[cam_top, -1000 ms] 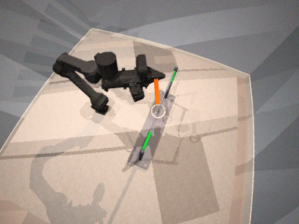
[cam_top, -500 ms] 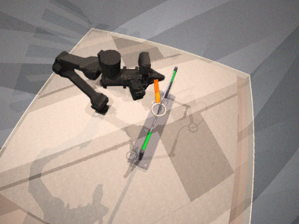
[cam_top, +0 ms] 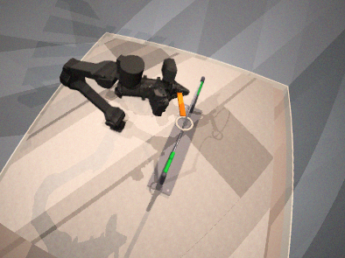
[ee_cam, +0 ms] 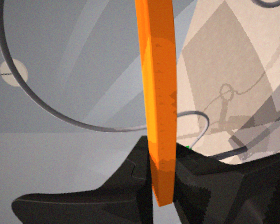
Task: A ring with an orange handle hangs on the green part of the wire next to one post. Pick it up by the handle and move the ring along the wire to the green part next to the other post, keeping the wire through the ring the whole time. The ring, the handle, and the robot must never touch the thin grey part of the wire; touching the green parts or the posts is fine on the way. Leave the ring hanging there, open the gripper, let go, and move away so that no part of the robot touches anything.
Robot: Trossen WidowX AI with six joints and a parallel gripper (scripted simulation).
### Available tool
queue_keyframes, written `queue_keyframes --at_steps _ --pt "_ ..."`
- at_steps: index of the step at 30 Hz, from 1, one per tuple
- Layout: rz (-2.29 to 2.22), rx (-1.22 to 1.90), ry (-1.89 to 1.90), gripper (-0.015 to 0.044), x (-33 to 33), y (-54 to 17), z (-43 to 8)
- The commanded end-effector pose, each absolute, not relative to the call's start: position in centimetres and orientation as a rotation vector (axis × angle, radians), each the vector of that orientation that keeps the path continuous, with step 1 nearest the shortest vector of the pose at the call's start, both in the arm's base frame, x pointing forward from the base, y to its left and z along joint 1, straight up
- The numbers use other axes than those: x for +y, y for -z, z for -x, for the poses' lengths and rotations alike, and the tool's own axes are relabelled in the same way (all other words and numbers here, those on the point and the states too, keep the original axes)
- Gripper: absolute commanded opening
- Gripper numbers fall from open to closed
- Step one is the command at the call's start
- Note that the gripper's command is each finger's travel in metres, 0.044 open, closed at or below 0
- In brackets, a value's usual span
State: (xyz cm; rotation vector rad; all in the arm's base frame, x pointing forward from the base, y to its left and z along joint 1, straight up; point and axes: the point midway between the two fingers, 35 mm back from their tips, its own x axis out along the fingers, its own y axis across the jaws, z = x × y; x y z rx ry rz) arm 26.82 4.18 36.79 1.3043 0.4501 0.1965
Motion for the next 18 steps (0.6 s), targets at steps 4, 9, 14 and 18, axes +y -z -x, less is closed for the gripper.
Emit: queue_keyframes --at_steps 4,9,14,18 --pt "-1.204 0.458 -0.161 -0.015 4.03 -36.47 -26.88" --pt "-1.136 0.465 -0.139 -0.015 3.95 -36.21 -26.88" --pt "-1.069 0.47 -0.117 -0.015 3.84 -35.96 -26.87" --pt "-1.016 0.474 -0.1 -0.015 3.74 -35.77 -26.87"
